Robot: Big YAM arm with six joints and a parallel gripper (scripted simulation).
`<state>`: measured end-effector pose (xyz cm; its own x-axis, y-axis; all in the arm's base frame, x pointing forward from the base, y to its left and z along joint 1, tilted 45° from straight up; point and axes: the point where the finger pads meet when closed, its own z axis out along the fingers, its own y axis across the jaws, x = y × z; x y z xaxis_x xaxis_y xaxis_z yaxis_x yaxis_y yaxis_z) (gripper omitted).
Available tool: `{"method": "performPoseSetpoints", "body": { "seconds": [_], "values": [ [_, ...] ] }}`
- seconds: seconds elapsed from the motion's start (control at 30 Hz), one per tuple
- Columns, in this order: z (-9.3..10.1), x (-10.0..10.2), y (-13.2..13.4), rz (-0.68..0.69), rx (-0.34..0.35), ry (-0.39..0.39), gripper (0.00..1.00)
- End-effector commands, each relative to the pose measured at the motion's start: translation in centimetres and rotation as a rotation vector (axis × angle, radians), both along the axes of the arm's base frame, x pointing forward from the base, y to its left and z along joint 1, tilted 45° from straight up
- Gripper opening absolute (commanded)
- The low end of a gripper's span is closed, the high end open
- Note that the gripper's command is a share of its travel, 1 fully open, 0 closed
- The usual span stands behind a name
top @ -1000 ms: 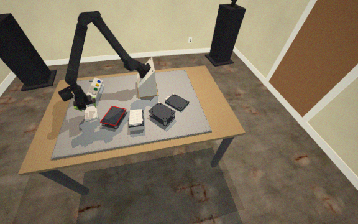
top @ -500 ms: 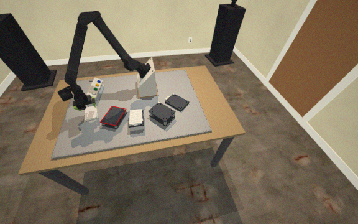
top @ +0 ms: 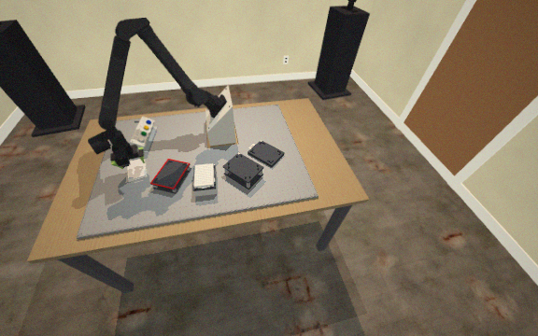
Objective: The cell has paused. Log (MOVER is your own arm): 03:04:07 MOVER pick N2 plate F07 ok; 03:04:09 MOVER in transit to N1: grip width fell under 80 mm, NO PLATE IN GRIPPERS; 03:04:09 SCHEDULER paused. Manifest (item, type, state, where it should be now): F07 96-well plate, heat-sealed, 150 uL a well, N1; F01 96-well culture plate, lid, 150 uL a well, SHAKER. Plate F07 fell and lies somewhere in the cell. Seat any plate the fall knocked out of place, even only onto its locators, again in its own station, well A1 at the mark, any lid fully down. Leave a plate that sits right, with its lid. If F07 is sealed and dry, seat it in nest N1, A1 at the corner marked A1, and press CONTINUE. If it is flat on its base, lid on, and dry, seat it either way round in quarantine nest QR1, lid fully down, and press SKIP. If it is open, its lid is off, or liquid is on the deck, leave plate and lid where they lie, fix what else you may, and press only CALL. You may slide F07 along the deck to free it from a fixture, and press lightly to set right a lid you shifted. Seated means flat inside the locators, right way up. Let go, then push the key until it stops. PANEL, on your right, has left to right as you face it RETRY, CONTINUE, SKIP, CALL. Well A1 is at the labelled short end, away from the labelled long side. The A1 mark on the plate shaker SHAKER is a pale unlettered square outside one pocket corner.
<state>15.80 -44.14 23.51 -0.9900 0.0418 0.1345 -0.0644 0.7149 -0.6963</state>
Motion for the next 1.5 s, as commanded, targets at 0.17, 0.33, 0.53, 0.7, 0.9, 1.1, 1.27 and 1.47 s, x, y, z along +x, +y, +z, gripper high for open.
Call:
{"method": "performPoseSetpoints", "body": {
  "seconds": [0.17,0.33,0.53,0.7,0.9,1.1,1.27,1.47],
  "values": [
    [-0.9,-0.3,-1.0,0.007,0.001,0.007,1.00],
    [-1.4,-0.4,-1.4,0.007,0.001,0.007,1.00],
    [-1.0,-0.1,-1.7,0.014,-0.013,0.000,1.00],
    [-2.3,-0.6,-2.2,0.007,0.001,0.008,1.00],
    [-2.8,-0.7,-2.8,0.007,0.001,0.008,1.00],
    [-1.3,0.0,-2.8,0.012,-0.024,-0.009,1.00],
    [-1.7,-0.3,-2.2,0.020,-0.016,0.001,1.00],
    [-2.0,-0.2,-2.2,0.021,-0.014,0.002,1.00]
  ]
}}
